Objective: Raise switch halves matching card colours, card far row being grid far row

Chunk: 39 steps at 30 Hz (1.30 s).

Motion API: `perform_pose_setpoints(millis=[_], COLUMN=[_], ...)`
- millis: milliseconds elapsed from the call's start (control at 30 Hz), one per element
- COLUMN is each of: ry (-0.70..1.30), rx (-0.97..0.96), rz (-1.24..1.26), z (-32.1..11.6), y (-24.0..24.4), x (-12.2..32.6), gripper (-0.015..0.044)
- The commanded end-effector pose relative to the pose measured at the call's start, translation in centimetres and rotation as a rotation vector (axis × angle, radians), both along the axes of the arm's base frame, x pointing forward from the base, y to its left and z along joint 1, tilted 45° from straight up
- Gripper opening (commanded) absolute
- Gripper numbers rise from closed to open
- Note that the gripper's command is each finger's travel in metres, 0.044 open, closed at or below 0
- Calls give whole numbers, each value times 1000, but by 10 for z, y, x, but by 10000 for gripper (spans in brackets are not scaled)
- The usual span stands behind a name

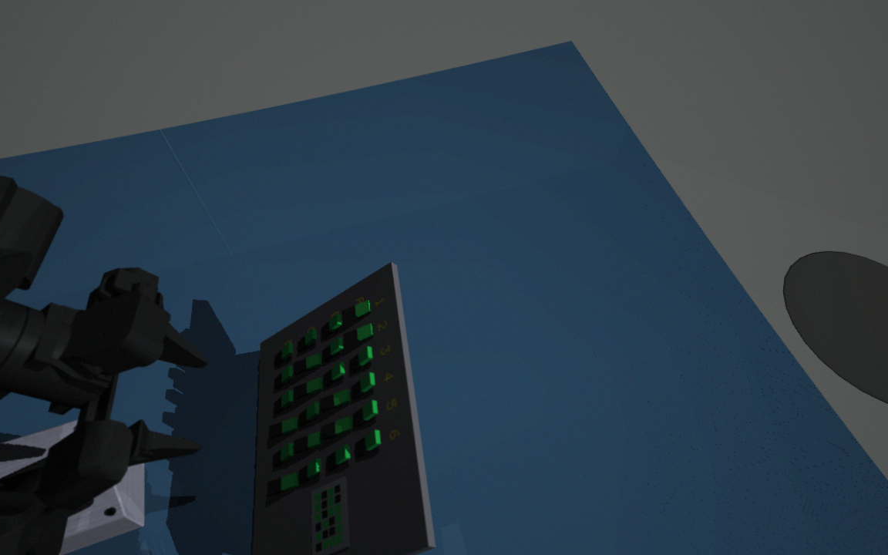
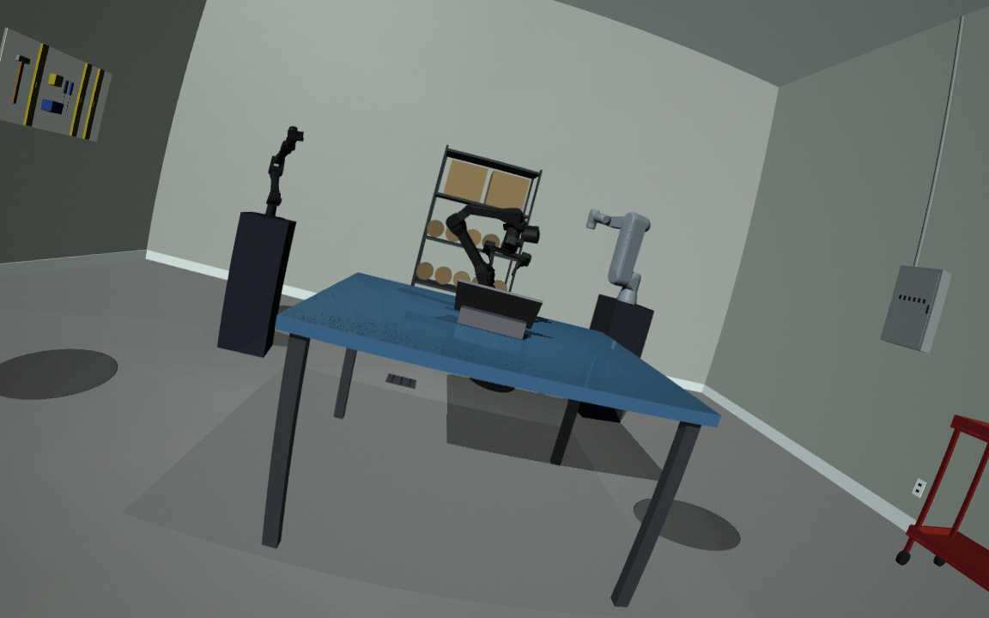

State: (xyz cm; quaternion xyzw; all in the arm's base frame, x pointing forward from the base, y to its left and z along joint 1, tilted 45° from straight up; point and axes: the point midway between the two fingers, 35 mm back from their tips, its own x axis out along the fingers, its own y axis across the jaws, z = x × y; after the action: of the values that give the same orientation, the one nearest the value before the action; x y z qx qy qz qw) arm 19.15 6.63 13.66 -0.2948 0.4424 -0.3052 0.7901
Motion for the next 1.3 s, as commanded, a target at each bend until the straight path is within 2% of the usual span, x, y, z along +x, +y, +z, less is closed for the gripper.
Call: perform_pose_setpoints(millis=[0, 300, 467, 633, 1267], ry=[-1, -57, -62, -47, -47], rx=[1, 56, 59, 64, 64], rz=[0, 4, 5, -13, -14], z=[-2, -111, -120, -137, -149], y=[1, 30, 31, 8, -10], x=[1, 57, 60, 76, 87], gripper=[374, 137, 6, 0, 0])
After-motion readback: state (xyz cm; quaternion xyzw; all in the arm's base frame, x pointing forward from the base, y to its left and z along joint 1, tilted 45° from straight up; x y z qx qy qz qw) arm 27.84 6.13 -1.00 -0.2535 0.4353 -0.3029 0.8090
